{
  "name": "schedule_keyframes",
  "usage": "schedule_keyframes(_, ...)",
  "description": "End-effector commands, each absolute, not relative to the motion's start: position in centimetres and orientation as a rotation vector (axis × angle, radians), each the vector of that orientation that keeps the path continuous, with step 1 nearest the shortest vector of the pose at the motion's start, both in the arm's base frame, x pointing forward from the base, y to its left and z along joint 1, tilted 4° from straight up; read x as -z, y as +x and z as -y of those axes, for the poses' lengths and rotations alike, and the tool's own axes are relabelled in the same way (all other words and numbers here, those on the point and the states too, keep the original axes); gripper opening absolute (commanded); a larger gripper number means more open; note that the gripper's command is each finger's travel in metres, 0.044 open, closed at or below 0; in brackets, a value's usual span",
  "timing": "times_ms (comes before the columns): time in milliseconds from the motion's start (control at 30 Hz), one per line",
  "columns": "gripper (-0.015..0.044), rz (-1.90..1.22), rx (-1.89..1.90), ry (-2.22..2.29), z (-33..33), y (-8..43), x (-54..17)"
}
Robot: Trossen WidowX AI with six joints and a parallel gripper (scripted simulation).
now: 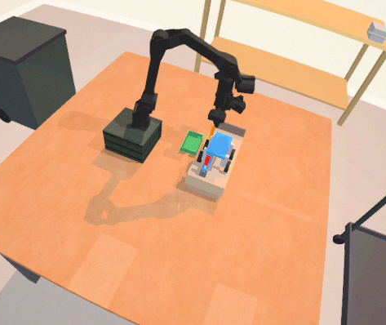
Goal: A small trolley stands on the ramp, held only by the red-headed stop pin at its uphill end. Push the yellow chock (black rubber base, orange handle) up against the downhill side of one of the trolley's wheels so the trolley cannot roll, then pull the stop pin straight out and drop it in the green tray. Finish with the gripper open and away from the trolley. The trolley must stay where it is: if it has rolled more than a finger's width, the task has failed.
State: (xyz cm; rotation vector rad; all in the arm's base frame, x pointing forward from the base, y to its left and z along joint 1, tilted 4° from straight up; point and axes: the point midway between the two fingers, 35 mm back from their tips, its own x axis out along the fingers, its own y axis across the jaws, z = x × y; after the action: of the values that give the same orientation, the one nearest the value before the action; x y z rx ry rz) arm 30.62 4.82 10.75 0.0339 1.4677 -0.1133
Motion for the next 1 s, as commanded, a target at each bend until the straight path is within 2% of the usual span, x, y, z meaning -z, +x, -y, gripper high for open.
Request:
schedule_keyframes(0,0.0190,-1.431,0.056,-0.077,-2.8,31.5,-11.8)
schedule_keyframes(967,0.0190,-1.460,-0.693,-1.035,9.0,31.3,-12.7)
